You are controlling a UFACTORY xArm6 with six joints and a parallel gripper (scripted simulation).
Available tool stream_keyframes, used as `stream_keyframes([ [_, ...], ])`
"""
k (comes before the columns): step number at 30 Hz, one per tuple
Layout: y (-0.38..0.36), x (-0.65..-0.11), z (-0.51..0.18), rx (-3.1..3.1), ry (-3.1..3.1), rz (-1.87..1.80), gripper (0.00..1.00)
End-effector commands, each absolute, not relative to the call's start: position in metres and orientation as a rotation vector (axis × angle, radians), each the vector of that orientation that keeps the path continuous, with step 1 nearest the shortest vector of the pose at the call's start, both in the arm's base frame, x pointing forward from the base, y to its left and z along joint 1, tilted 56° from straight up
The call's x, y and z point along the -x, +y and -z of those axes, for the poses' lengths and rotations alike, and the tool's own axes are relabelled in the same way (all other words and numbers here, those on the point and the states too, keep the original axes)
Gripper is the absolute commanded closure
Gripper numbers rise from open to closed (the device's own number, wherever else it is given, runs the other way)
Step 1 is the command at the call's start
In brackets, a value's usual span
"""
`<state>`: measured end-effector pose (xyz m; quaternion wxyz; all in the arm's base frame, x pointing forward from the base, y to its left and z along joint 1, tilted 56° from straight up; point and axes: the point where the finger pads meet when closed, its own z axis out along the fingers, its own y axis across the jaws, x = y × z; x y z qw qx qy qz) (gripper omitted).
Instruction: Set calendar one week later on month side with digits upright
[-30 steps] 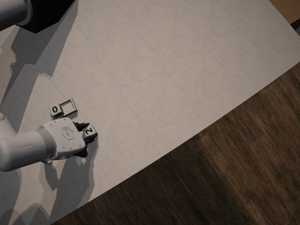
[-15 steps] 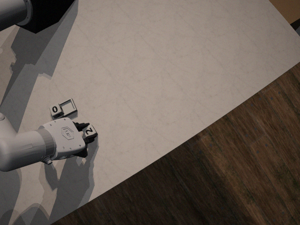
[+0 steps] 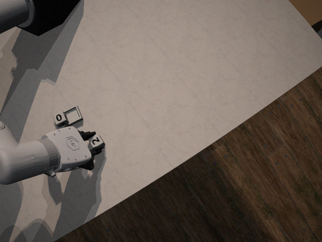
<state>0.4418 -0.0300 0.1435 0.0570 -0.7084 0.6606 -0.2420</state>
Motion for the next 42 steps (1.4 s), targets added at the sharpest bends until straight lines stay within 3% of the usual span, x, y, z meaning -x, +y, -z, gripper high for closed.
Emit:
stream_keyframes([
  [1,-0.029,-0.442,-0.144,2.148,2.001,0.735,0.59],
  [7,-0.029,-0.442,-0.144,2.148,2.001,0.735,0.51],
  [8,-0.029,-0.442,-0.144,2.148,2.001,0.735,0.29],
  [42,-0.008,-0.432,-0.16,2.148,2.001,0.735,0.29],
])
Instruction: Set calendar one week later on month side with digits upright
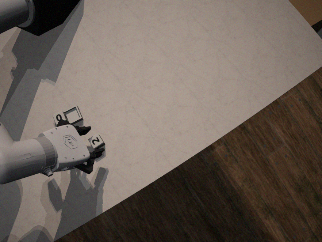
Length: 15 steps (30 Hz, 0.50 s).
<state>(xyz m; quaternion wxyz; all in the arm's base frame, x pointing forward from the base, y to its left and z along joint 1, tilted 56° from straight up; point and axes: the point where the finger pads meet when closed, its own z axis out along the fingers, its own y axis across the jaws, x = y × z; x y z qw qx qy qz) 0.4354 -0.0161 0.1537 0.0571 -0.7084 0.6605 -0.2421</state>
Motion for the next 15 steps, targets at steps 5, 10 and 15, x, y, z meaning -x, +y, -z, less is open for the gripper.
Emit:
stream_keyframes([
  [5,0.005,-0.426,-0.17,2.148,2.001,0.735,0.29],
  [10,0.012,-0.423,-0.175,2.148,2.001,0.735,0.29],
  [15,0.019,-0.419,-0.181,2.148,2.001,0.735,0.29],
])
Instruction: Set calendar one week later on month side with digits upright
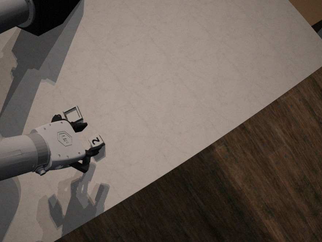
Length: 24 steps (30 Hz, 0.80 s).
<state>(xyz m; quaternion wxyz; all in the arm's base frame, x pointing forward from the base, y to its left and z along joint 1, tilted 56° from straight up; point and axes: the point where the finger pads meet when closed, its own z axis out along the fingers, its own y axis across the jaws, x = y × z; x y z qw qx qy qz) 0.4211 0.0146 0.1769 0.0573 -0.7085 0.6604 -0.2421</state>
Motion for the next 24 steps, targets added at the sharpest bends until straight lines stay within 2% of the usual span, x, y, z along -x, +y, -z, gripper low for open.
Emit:
stream_keyframes([
  [1,0.0203,-0.419,-0.1818,2.148,2.001,0.735,0.29],
  [15,0.0238,-0.416,-0.1796,2.164,2.029,0.767,0.29],
  [24,0.0249,-0.4161,-0.1789,2.162,2.129,1.053,0.29],
])
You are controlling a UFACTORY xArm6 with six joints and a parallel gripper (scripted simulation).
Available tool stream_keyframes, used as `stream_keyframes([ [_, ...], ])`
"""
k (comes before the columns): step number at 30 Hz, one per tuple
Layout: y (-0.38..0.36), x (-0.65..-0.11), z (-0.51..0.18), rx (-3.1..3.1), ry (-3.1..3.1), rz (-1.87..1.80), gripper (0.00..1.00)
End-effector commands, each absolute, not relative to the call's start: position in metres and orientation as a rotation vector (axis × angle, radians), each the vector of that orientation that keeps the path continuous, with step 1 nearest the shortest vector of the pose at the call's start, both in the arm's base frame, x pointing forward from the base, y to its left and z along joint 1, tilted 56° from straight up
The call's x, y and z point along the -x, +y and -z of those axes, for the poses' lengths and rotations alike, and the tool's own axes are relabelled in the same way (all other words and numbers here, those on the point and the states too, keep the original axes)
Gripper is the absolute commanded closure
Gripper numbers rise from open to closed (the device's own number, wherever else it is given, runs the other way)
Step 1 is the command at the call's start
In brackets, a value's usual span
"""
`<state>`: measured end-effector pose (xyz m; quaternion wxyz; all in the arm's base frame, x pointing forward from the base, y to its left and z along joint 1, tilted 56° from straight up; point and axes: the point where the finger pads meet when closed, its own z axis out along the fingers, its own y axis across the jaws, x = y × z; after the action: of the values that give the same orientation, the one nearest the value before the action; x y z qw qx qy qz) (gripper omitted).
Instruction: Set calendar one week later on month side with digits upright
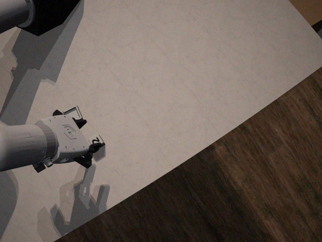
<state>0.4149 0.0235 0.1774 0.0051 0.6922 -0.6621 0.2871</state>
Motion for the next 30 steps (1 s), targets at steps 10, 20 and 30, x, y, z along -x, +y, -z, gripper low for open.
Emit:
stream_keyframes([
  [10,0.0275,-0.4184,-0.1804,-2.024,-2.019,-1.065,0.29],
  [20,0.0279,-0.4181,-0.1763,-1.812,-1.907,-1.209,0.29],
  [30,0.0321,-0.4196,-0.1769,-1.738,-1.865,-1.282,0.0],
])
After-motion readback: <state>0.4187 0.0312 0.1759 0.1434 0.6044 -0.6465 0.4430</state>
